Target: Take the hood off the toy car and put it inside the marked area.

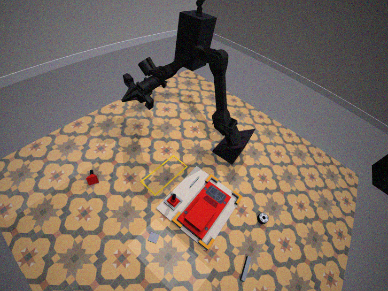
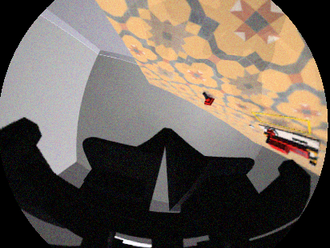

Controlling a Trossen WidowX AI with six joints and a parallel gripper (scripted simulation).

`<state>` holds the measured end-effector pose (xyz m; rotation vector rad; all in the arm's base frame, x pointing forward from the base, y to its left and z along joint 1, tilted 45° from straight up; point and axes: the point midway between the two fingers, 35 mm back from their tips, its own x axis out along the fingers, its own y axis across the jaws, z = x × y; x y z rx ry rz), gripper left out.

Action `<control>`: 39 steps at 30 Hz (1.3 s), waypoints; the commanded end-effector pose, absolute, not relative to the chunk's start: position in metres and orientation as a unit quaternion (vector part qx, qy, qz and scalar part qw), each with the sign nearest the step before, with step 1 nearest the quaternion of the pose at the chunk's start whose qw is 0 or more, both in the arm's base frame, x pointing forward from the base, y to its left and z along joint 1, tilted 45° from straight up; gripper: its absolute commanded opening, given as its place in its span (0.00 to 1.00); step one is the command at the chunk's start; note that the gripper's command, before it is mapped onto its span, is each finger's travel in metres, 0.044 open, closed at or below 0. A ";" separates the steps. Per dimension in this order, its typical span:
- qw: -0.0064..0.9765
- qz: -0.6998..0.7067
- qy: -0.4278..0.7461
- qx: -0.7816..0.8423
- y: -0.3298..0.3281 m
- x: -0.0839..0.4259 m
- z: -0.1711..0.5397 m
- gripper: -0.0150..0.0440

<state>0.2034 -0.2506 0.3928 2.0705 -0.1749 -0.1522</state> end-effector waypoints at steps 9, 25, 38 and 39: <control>0.496 -0.133 -0.014 0.858 -0.259 0.275 0.336 0.65; 0.553 -0.321 0.259 0.724 -0.161 0.396 0.174 1.00; 0.660 -0.386 0.518 0.383 -0.036 0.398 0.065 1.00; 0.668 -0.384 0.535 0.346 -0.027 0.396 0.059 1.00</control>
